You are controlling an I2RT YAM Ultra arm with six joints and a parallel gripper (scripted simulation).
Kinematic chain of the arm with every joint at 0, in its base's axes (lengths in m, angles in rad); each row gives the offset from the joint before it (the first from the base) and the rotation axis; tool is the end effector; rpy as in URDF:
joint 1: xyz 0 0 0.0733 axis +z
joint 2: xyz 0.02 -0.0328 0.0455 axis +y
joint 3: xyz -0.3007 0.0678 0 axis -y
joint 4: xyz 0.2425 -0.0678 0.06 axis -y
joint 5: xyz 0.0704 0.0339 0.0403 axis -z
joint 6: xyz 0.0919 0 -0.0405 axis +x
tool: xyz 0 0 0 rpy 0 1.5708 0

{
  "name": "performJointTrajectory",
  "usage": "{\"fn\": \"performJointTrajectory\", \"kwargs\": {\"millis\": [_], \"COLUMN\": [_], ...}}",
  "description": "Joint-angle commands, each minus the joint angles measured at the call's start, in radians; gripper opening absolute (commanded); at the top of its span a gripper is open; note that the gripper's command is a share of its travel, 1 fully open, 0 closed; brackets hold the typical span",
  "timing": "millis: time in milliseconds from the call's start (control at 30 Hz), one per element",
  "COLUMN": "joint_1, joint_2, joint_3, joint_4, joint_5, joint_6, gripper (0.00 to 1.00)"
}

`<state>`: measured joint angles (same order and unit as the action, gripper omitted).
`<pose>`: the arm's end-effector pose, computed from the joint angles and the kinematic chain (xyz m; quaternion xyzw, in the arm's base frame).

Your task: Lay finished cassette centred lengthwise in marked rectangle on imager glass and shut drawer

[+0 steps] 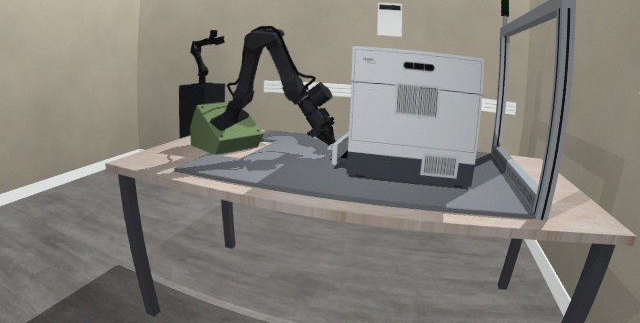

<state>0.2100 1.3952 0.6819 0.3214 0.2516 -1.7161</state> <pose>0.3345 0.0490 0.2405 -0.6372 0.5282 -0.4533 0.3311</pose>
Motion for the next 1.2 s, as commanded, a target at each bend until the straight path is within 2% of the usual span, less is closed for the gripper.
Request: {"fn": "performJointTrajectory", "kwargs": {"millis": [0,33,67,133,167,233,300,333,1167], "joint_1": [-0.006,-0.006,-0.012,-0.018,-0.02,-0.022,-0.022,-0.023,-0.023], "joint_2": [0.017,0.017,0.022,0.034,0.041,0.055,0.055,0.061,0.135], "joint_3": [0.033,0.033,-0.032,-0.072,-0.083,-0.078,-0.078,-0.036,0.096], "joint_4": [0.021,0.021,0.078,0.185,0.222,0.239,0.239,0.252,0.18], "joint_5": [-0.021,-0.021,-0.028,-0.041,-0.047,-0.05,-0.05,-0.052,-0.056], "joint_6": [-0.006,-0.006,-0.017,-0.031,-0.036,-0.038,-0.038,-0.04,-0.038], "gripper": [0.0,0.0,0.0,0.0,0.0,0.0,0.0,0.0,0.0]}}
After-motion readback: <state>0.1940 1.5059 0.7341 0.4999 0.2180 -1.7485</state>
